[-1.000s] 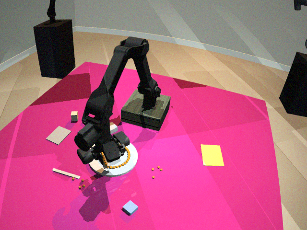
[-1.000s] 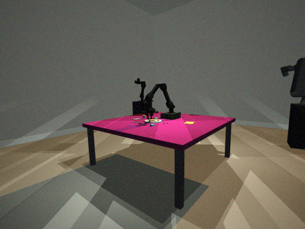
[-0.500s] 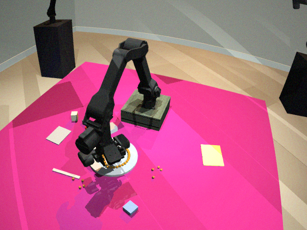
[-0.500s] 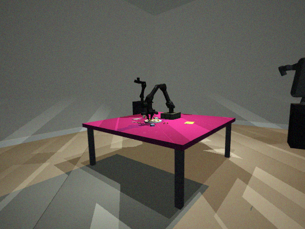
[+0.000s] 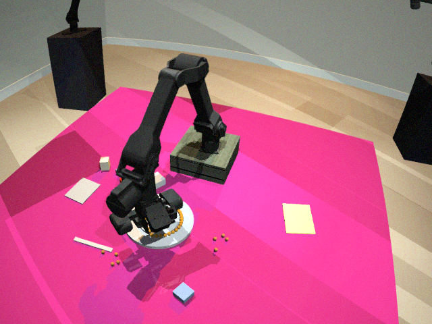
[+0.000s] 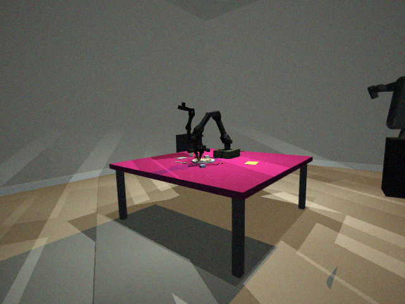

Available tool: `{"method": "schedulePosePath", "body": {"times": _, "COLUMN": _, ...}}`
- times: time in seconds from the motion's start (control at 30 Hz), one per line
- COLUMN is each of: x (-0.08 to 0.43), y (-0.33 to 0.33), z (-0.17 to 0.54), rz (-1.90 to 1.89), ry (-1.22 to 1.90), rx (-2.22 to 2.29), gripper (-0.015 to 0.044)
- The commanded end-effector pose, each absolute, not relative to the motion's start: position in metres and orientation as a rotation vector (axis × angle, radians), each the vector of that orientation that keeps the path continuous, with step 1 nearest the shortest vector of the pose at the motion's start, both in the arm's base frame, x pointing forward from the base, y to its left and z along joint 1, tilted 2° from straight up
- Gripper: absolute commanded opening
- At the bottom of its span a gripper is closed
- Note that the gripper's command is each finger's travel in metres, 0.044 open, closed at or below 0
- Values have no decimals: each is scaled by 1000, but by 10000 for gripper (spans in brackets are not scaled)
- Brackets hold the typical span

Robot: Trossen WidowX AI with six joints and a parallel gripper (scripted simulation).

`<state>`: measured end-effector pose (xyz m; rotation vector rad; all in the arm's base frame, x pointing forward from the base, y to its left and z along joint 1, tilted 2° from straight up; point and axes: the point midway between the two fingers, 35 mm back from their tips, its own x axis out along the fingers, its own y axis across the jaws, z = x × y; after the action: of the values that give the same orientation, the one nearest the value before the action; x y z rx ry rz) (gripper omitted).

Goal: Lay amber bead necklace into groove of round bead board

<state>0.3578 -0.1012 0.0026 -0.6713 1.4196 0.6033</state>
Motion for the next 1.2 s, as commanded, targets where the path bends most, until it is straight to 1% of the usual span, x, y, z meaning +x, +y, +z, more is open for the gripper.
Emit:
{"method": "schedulePosePath", "body": {"times": 0.0, "x": 358, "y": -101, "z": 3, "rz": 603, "ry": 1420, "rx": -671, "gripper": 0}}
{"method": "schedulePosePath", "body": {"times": 0.83, "x": 357, "y": -102, "z": 9, "rz": 605, "ry": 1420, "rx": -681, "gripper": 0}}
{"method": "schedulePosePath", "body": {"times": 1.17, "x": 364, "y": -105, "z": 9, "rz": 605, "ry": 1419, "rx": -681, "gripper": 0}}
